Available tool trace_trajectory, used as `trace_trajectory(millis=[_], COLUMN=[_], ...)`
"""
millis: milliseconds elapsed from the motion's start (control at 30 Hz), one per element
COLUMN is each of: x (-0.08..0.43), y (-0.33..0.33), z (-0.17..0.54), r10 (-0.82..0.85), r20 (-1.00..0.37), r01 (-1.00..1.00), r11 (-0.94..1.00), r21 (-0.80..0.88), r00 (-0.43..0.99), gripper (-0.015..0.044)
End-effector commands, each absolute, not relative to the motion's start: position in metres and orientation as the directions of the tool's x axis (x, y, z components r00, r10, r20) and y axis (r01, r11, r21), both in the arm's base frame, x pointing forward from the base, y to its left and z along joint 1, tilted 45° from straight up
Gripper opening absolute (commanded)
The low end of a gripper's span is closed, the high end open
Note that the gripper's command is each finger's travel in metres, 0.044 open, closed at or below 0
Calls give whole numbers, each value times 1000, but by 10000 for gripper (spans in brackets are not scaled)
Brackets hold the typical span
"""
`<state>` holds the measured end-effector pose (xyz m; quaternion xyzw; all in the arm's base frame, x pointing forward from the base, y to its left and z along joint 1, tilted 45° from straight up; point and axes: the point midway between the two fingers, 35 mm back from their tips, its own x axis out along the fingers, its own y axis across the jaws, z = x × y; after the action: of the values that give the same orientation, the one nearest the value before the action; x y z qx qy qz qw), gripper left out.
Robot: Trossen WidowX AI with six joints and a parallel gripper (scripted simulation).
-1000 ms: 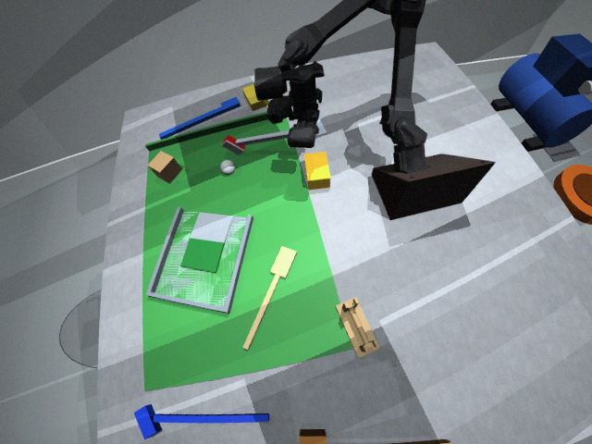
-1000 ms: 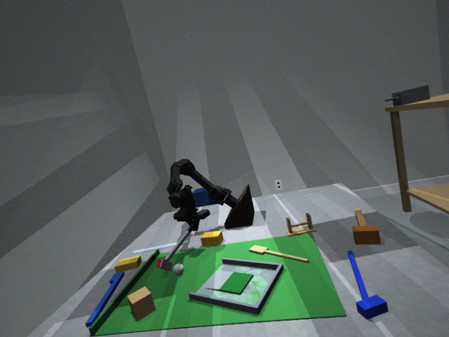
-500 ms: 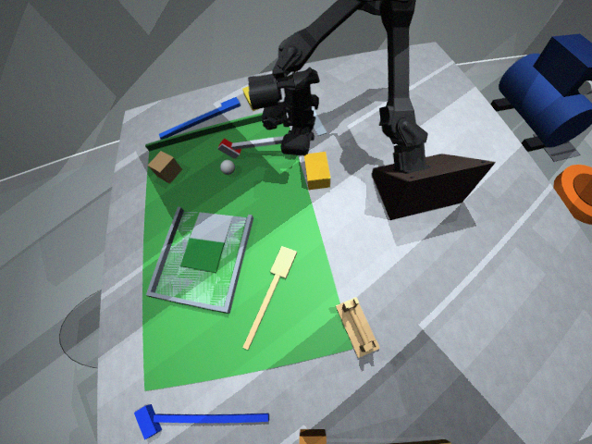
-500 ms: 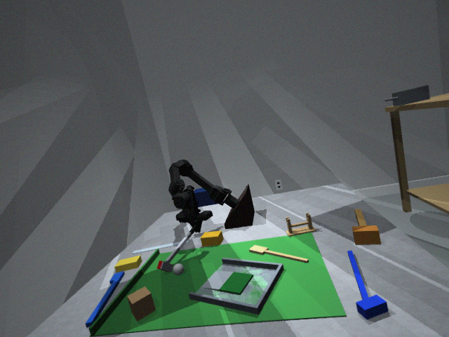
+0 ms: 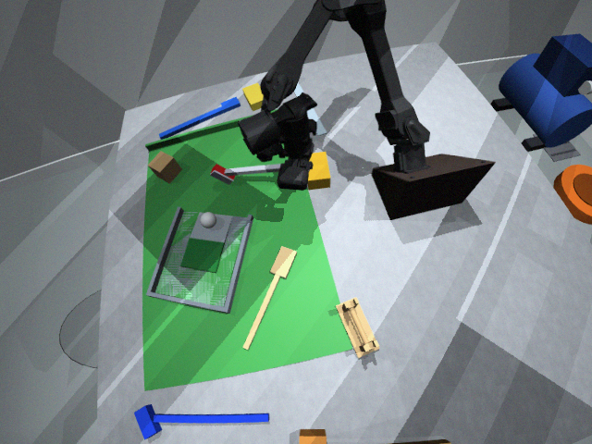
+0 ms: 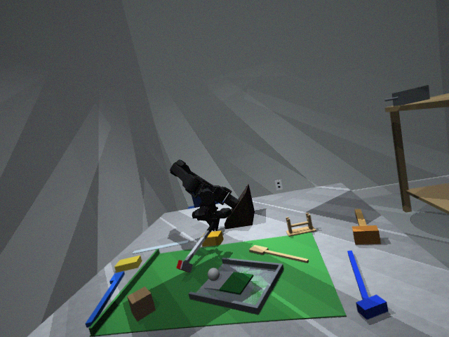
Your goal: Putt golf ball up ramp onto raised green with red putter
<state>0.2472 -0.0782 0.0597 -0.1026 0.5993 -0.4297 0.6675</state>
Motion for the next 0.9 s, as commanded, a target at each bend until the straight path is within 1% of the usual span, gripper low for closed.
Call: trace_trajectory(millis=[0, 233, 867], x=[253, 255, 254], y=[-64, -39, -45], z=[71, 97, 91], r10=[-697, -697, -697], r20=[-714, -713, -713], r01=[455, 455, 451], r11=[614, 613, 613], r21=[-645, -646, -648], r00=[-72, -73, -77], gripper=[0, 0, 0])
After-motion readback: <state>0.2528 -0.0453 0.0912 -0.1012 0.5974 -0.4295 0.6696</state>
